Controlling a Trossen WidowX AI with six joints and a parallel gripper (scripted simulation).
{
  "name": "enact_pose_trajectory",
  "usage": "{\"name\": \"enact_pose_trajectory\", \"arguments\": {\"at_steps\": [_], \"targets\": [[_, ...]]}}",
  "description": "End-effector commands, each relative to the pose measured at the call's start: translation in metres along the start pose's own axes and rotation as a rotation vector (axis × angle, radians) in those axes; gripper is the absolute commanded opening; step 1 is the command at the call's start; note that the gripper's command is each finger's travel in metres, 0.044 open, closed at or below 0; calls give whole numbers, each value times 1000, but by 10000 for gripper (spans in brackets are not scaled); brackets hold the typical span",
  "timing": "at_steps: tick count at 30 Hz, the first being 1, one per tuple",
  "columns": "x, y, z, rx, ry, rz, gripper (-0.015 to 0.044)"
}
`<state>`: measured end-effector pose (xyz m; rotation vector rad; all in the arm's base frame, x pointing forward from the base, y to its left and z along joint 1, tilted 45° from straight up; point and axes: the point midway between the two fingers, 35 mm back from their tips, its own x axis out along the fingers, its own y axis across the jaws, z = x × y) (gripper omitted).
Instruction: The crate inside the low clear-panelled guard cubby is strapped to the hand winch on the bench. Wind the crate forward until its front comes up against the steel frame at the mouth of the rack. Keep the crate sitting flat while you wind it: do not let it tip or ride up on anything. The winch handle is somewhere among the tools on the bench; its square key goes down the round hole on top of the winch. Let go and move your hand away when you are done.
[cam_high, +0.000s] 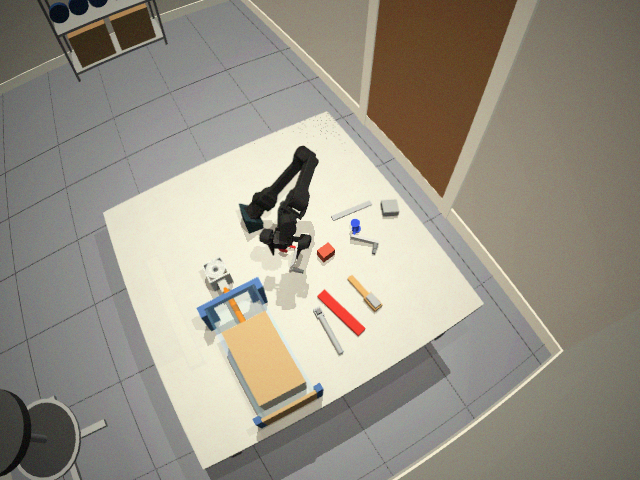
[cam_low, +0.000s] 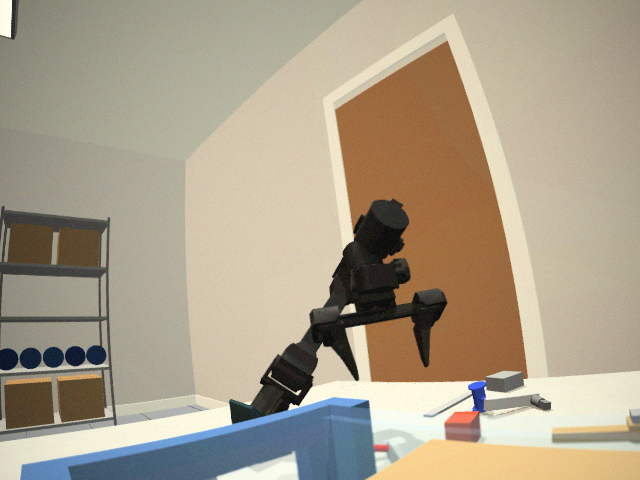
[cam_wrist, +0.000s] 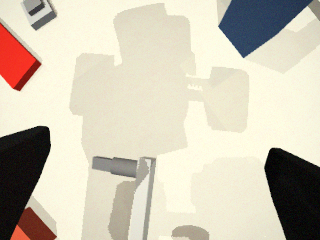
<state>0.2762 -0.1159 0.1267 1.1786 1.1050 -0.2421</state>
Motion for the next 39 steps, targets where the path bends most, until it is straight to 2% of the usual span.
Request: {"name": "enact_pose_trajectory", "arguments": {"at_steps": [1,4,6,11,22,36,39], "targets": [[34,5,-50,0,246,-12,440],[51,7,-89,9,429,-34,440],[54,7,-98,12,470,-40,440],[57,7,-99,12,470,-40,440],[95,7,-116,12,471,-38,440],[109,7,-123,12,471,-37,440],[106,7,-119,7,465,-38,420]]}}
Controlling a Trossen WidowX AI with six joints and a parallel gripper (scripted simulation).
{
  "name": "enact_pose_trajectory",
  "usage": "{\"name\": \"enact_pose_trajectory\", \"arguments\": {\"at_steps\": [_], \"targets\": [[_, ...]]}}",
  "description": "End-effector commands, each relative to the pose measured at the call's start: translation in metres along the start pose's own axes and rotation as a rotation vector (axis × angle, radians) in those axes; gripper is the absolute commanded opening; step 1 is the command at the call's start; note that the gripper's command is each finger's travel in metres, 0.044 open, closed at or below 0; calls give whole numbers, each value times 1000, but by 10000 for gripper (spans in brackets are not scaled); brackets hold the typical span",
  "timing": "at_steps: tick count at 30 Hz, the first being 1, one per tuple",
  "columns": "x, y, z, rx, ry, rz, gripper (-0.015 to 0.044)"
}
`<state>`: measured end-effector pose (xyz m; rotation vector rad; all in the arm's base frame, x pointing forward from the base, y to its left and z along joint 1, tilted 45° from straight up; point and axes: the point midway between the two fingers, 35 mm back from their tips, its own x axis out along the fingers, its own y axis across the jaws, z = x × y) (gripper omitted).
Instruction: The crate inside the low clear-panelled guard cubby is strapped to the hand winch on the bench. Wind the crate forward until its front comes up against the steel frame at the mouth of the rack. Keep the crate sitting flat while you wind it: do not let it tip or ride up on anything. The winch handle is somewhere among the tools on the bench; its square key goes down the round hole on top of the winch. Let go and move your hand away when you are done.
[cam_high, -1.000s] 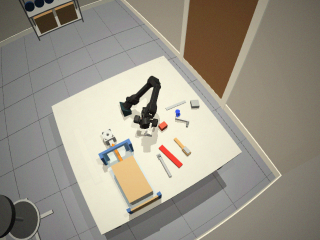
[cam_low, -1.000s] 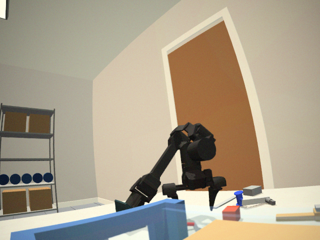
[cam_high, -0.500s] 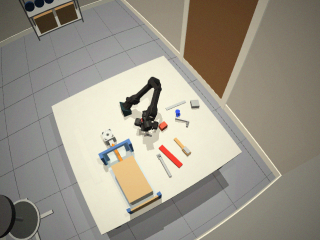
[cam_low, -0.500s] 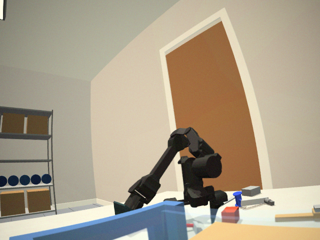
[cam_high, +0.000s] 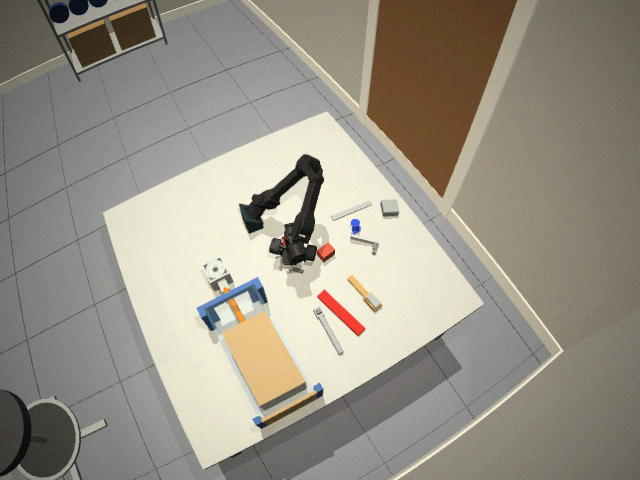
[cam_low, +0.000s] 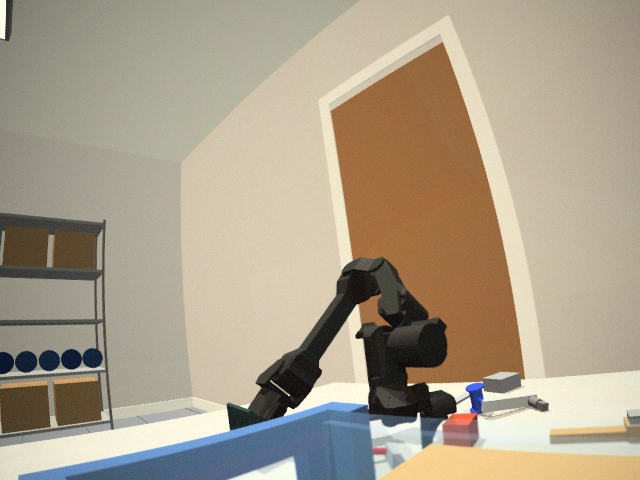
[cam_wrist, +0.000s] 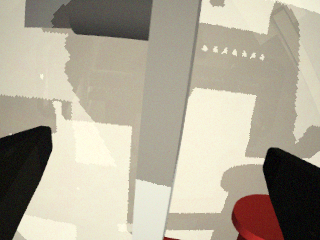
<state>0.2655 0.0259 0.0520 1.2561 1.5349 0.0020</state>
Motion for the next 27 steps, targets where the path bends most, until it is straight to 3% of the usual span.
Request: {"name": "enact_pose_trajectory", "arguments": {"at_steps": [1,27], "targets": [[-1,0,0,-2,-2,1,413],[-1,0,0,-2,-2,1,240]]}}
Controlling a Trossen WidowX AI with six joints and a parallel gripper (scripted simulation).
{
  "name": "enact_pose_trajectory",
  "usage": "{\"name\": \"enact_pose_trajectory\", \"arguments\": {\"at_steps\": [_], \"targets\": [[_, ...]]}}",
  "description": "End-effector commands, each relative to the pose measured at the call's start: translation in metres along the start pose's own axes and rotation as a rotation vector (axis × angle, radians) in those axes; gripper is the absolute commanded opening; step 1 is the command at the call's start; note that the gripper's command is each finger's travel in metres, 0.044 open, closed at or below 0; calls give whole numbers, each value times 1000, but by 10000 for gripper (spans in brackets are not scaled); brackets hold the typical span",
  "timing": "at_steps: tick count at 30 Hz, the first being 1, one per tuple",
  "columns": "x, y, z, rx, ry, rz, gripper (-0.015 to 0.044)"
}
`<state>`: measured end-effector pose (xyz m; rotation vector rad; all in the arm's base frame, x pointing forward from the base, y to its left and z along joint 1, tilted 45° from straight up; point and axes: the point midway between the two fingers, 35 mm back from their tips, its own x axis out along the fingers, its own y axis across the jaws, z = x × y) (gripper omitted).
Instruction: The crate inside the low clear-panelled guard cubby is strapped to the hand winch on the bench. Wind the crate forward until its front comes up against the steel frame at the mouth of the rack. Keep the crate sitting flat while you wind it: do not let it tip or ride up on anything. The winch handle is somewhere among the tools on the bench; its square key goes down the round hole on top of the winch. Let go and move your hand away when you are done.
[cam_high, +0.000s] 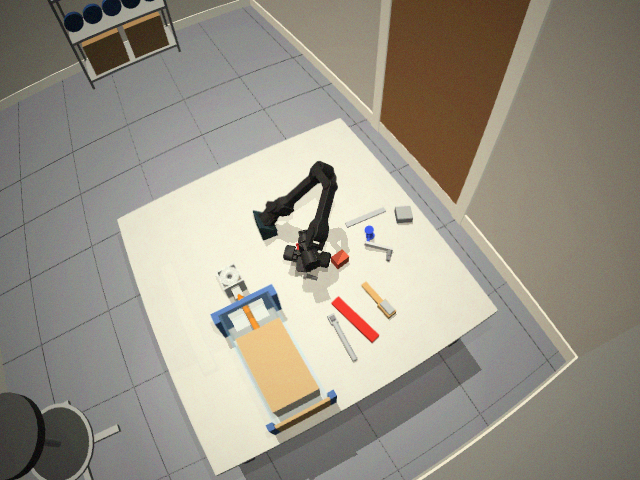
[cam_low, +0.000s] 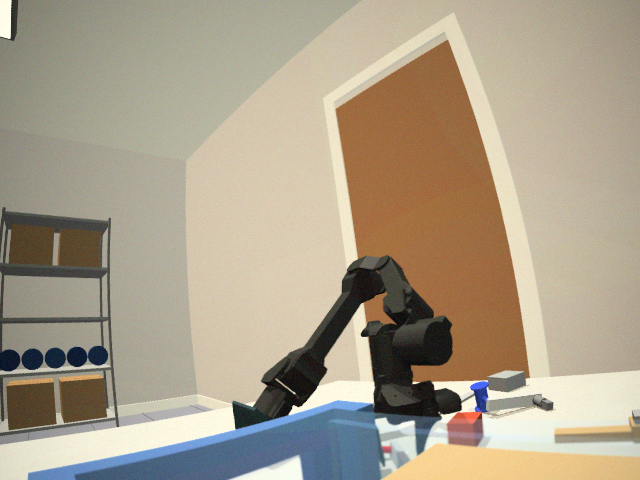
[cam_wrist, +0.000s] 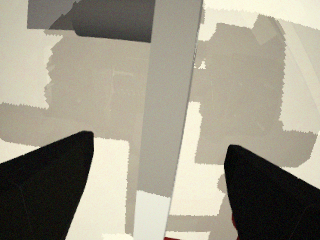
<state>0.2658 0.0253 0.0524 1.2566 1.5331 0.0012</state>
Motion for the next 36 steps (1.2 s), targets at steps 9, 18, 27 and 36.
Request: {"name": "enact_pose_trajectory", "arguments": {"at_steps": [9,18,27,36], "targets": [[0,0,0,-2,0,0,180],[0,0,0,-2,0,0,120],[0,0,0,-2,0,0,60],[0,0,0,-2,0,0,0]]}}
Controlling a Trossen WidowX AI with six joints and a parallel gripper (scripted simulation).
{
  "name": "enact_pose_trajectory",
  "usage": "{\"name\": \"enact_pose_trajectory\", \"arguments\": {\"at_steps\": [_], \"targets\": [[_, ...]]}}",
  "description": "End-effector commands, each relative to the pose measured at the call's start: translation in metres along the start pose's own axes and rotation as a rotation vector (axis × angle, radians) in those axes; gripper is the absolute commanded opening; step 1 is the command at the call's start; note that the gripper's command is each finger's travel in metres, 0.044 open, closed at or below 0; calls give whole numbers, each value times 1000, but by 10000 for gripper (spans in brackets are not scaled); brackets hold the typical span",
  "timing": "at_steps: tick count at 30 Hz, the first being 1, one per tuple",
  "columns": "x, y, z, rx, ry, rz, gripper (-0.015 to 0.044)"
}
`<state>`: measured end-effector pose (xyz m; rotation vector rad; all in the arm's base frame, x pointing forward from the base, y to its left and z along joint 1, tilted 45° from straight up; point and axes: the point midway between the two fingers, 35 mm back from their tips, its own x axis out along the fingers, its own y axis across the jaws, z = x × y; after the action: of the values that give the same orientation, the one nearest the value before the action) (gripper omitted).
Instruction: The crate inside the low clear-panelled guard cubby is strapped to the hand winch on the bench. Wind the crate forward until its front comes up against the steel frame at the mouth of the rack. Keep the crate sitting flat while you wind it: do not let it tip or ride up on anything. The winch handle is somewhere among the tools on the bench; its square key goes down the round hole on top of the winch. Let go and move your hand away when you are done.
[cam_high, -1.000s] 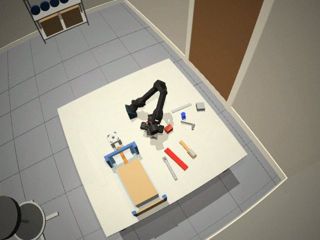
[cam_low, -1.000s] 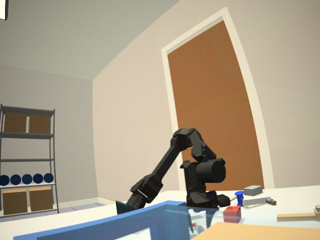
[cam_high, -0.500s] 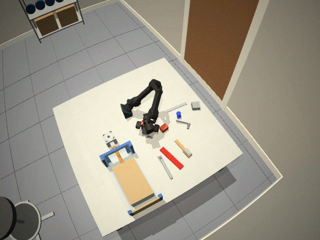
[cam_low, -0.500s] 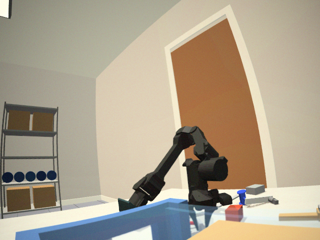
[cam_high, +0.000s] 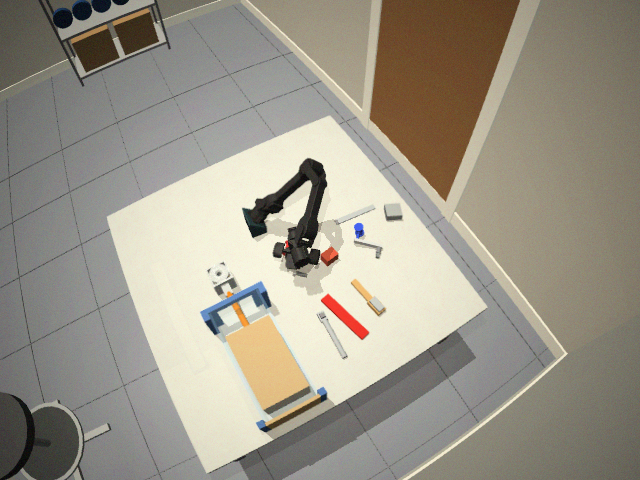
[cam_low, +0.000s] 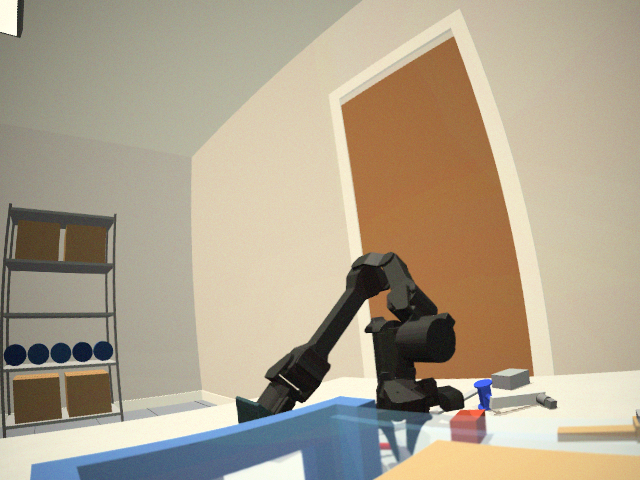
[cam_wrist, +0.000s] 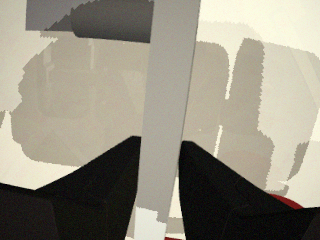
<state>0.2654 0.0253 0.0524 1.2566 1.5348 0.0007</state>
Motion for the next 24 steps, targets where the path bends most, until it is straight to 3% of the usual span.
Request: {"name": "enact_pose_trajectory", "arguments": {"at_steps": [1,5,13,24], "targets": [[-3,1,1,-2,-3,1,0],[-35,2,9,21,-19,-1,0],[-151,-2,1,94,-42,18,0],[-153,-2,1,95,-42,19,0]]}}
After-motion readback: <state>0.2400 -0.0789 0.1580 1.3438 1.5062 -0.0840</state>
